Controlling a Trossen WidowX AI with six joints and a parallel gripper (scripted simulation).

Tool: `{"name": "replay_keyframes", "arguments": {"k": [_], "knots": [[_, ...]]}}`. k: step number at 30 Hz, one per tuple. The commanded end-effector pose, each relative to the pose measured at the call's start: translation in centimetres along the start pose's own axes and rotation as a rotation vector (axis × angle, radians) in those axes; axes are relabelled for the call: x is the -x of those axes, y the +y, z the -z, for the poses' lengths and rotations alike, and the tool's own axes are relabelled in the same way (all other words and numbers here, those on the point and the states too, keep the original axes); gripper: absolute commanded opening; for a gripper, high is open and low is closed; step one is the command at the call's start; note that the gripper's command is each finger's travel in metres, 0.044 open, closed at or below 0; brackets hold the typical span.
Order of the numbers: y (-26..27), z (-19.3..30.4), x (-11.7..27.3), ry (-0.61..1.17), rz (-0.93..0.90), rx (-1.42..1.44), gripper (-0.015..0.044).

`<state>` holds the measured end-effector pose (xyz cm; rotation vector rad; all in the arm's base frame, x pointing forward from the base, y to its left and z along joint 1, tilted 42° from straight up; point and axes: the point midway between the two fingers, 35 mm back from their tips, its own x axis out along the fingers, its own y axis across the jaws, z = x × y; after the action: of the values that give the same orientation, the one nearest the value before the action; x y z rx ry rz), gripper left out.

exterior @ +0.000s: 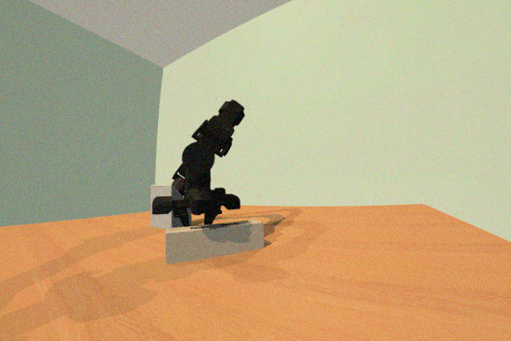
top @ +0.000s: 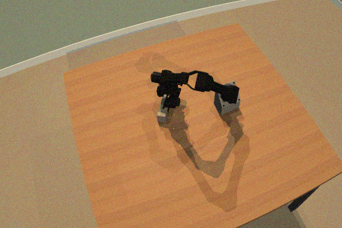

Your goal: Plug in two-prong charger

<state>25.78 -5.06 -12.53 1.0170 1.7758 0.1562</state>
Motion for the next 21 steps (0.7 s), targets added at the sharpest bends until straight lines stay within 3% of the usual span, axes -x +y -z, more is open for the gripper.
{"name": "replay_keyframes", "arguments": {"k": [1, 21], "knots": [[0.05, -0.59, 0.32, -0.028, 0.003, 0.016, 0.0], [0.08, -0.63, 0.5, -0.028, 0.003, 0.016, 0.0]]}}
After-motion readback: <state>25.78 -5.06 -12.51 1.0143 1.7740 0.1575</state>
